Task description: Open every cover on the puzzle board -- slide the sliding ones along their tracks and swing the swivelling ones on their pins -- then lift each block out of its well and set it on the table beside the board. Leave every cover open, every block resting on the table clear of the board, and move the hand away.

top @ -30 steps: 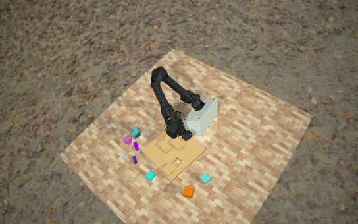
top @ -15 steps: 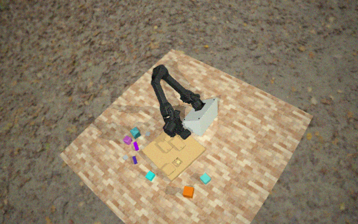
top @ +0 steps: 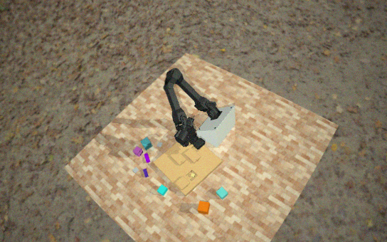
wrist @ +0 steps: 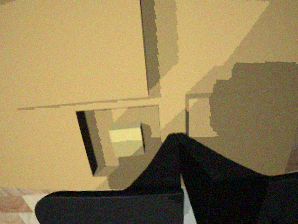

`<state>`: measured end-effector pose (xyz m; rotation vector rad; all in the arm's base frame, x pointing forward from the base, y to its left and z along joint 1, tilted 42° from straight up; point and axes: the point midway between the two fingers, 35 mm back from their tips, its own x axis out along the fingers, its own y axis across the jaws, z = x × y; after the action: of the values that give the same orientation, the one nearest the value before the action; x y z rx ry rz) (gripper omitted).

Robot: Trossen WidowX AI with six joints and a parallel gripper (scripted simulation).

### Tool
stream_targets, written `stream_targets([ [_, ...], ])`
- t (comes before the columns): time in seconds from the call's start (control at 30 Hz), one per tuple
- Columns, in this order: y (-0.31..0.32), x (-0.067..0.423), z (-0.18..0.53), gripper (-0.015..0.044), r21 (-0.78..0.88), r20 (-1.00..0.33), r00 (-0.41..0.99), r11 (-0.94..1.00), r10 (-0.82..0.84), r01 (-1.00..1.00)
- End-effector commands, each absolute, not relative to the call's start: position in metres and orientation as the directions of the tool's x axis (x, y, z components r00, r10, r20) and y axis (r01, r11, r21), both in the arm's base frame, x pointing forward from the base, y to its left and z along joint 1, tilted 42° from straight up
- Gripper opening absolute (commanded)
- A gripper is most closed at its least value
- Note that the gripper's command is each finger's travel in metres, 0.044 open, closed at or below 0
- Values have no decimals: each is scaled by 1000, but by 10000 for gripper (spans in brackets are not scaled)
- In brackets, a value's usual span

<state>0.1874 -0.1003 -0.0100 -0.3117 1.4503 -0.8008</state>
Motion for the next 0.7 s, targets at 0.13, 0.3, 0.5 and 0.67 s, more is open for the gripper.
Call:
stream_targets([
  [0.13,-97,187,-2,0,-645,-752,-80,708,-654,288],
  [0.3,-93,188,2,0,-645,-753,-80,708,-653,288],
  [0.5,-89,188,8,0,-644,-753,-80,709,-653,288],
  [0.67,-85,189,13,0,-644,-754,-80,709,-652,288],
])
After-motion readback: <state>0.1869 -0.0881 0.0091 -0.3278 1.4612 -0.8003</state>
